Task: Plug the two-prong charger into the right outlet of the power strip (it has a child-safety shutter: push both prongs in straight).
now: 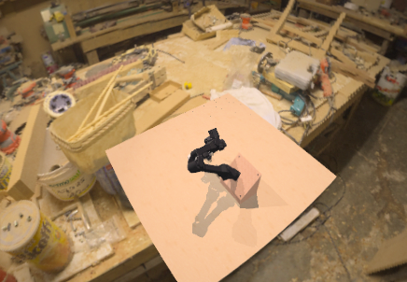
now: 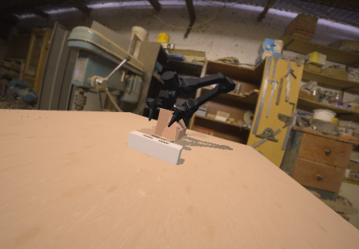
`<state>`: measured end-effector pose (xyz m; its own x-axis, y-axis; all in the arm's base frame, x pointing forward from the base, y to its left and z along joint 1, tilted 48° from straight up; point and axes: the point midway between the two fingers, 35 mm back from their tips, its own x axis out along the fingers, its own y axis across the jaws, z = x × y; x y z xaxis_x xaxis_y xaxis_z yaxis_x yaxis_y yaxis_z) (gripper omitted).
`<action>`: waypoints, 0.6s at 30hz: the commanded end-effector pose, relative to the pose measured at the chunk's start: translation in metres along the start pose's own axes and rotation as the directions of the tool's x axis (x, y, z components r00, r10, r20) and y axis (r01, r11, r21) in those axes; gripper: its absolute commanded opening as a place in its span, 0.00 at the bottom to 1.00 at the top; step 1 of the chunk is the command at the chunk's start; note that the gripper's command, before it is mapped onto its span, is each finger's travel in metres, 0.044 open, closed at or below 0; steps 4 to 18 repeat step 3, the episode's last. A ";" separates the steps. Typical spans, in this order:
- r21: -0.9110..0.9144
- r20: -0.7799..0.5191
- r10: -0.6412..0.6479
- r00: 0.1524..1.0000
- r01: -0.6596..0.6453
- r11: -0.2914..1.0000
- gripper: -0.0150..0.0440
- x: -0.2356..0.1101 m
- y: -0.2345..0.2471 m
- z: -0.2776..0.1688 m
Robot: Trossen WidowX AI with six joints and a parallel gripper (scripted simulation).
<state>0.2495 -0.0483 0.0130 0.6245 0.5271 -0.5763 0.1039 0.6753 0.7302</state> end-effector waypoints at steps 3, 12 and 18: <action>0.005 0.002 0.004 1.000 -0.004 1.000 1.00 0.000 0.001 0.000; 0.005 0.002 0.004 1.000 -0.004 1.000 1.00 0.000 0.001 0.000; 0.005 0.002 0.004 1.000 -0.004 1.000 1.00 0.000 0.001 0.000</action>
